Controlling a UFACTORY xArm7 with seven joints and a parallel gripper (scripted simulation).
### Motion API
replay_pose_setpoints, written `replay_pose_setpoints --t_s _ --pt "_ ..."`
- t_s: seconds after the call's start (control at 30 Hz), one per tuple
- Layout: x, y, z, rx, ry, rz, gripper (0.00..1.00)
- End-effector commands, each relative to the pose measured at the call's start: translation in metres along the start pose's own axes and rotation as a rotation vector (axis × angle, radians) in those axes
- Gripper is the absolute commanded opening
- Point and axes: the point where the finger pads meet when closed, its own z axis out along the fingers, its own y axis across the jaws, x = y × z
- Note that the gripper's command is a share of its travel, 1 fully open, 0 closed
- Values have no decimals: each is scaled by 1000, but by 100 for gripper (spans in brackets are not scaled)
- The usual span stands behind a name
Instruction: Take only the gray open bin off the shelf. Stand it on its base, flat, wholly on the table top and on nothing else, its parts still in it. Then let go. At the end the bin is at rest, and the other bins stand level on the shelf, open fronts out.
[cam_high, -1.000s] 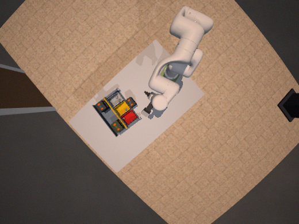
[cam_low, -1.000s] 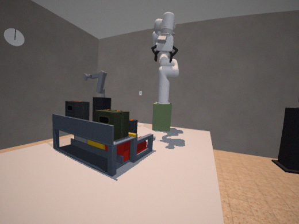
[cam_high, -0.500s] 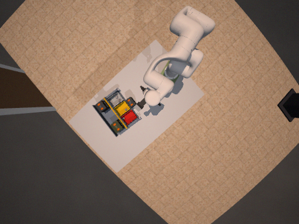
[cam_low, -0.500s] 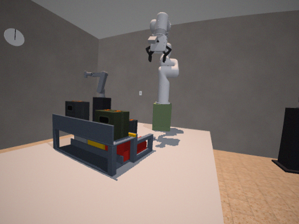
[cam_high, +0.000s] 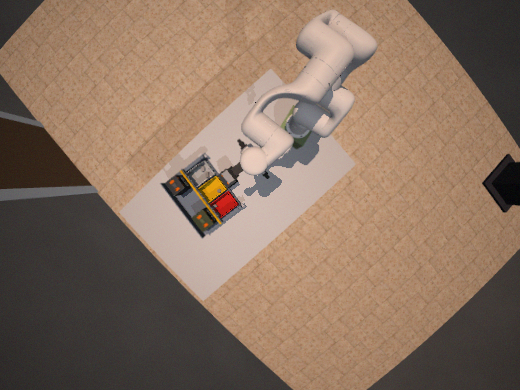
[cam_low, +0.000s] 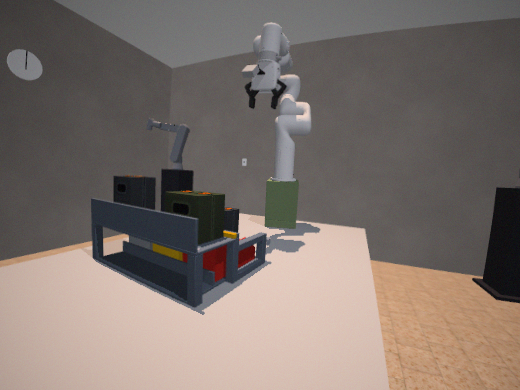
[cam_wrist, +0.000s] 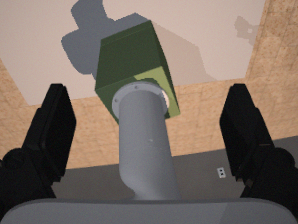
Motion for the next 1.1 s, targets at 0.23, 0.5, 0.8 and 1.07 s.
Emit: replay_pose_setpoints --t_s 0.23,0.5,0.8,1.07 --pt "0 44 2 -3 -8 156 100" --pt "-10 85 5 -7 -21 307 100" --pt "-12 96 6 -9 -24 346 100" --pt "11 96 39 -3 -7 133 100"
